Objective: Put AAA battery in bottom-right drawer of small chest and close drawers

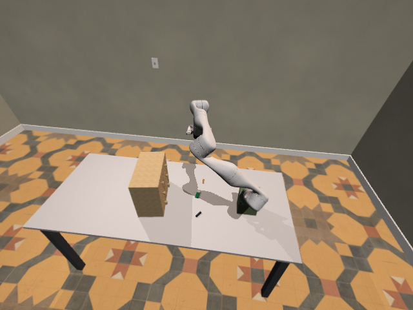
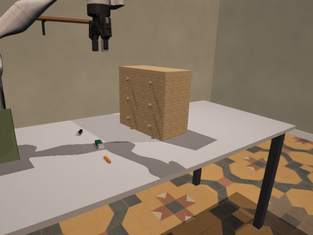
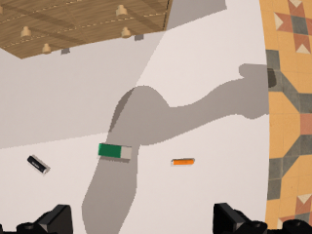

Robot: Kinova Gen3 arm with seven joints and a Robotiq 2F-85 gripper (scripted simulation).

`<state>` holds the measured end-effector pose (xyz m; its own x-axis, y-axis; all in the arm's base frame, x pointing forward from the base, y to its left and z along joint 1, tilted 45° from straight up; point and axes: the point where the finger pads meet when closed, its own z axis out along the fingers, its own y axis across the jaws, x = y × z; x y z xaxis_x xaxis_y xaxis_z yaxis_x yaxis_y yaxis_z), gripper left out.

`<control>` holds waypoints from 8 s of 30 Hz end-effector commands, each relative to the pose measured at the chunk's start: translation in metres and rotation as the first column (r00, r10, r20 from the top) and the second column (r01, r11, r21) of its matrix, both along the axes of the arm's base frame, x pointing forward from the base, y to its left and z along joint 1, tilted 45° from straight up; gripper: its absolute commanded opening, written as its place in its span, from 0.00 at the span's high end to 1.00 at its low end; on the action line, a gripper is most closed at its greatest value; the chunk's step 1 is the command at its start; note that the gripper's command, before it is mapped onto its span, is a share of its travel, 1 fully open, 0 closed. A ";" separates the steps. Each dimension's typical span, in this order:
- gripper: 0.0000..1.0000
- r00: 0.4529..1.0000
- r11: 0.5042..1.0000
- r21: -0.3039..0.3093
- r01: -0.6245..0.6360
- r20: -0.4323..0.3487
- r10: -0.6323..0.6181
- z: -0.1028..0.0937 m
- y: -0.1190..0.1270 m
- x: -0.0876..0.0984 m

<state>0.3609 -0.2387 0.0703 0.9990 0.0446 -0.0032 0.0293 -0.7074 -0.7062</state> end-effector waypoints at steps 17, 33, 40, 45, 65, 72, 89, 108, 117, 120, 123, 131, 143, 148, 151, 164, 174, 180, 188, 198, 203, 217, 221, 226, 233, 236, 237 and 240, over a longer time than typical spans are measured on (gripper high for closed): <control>0.00 1.000 1.000 0.000 0.002 -0.001 -0.002 -0.001 -0.001 -0.001; 0.00 0.999 0.999 0.001 0.038 -0.038 -0.038 -0.002 0.002 0.000; 0.00 0.995 0.997 0.001 0.073 -0.074 -0.072 -0.004 0.004 0.001; 0.00 0.985 0.993 -0.002 0.122 -0.124 -0.121 -0.006 0.007 0.002; 0.00 0.821 0.915 -0.078 0.396 -0.416 -0.391 -0.021 0.027 0.007; 0.00 0.692 0.854 -0.144 0.500 -0.527 -0.494 -0.027 0.035 0.010; 0.00 0.194 0.621 -0.407 0.670 -0.711 -0.676 -0.046 0.057 0.016; 0.00 -0.417 0.325 -0.727 0.605 -0.637 -0.649 -0.066 0.078 0.023; 0.00 -0.676 0.191 -0.858 0.478 -0.497 -0.544 -0.076 0.088 0.026; 0.00 -0.742 0.155 -0.890 0.429 -0.445 -0.502 -0.079 0.090 0.027; 0.00 -0.780 0.134 -0.908 0.397 -0.410 -0.473 -0.081 0.092 0.027; 0.00 -0.880 0.076 -0.955 0.288 -0.295 -0.374 -0.086 0.097 0.029; 0.00 -0.953 0.028 -0.986 0.163 -0.165 -0.255 -0.092 0.101 0.031; 0.00 -0.970 0.015 -0.993 0.120 -0.120 -0.213 -0.094 0.103 0.032; 0.00 -0.976 0.010 -0.995 0.100 -0.100 -0.194 -0.095 0.104 0.032; 0.00 -0.985 0.002 -0.998 0.064 -0.064 -0.158 -0.097 0.105 0.033; 0.00 -0.986 0.001 -0.998 0.061 -0.060 -0.154 -0.097 0.105 0.033; 0.00 -0.986 0.001 -0.998 0.063 -0.062 -0.152 -0.097 0.105 0.033; 0.00 -0.988 0.005 -0.997 0.081 -0.081 -0.134 -0.098 0.107 0.035; 0.00 -0.988 0.012 -0.992 0.127 -0.128 -0.087 -0.102 0.111 0.039; 0.00 -0.984 0.017 -0.985 0.172 -0.172 -0.041 -0.105 0.116 0.043; 0.00 -0.945 0.018 -0.950 0.312 -0.309 0.107 -0.115 0.130 0.056; 0.00 -0.920 0.012 -0.931 0.364 -0.357 0.163 -0.119 0.135 0.061; 0.00 -0.896 0.007 -0.915 0.403 -0.393 0.205 -0.123 0.139 0.064; 0.00 -0.828 -0.015 -0.871 0.491 -0.472 0.302 -0.130 0.149 0.073; 0.00 -0.794 -0.027 -0.850 0.526 -0.502 0.342 -0.133 0.153 0.077; 0.00 -0.783 -0.031 -0.843 0.537 -0.512 0.354 -0.134 0.154 0.078; 0.00 -0.746 -0.046 -0.821 0.570 -0.539 0.392 -0.137 0.158 0.082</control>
<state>0.4501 -0.0820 -0.0577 -0.7247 0.3605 -0.5872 -0.2058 0.7002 0.6837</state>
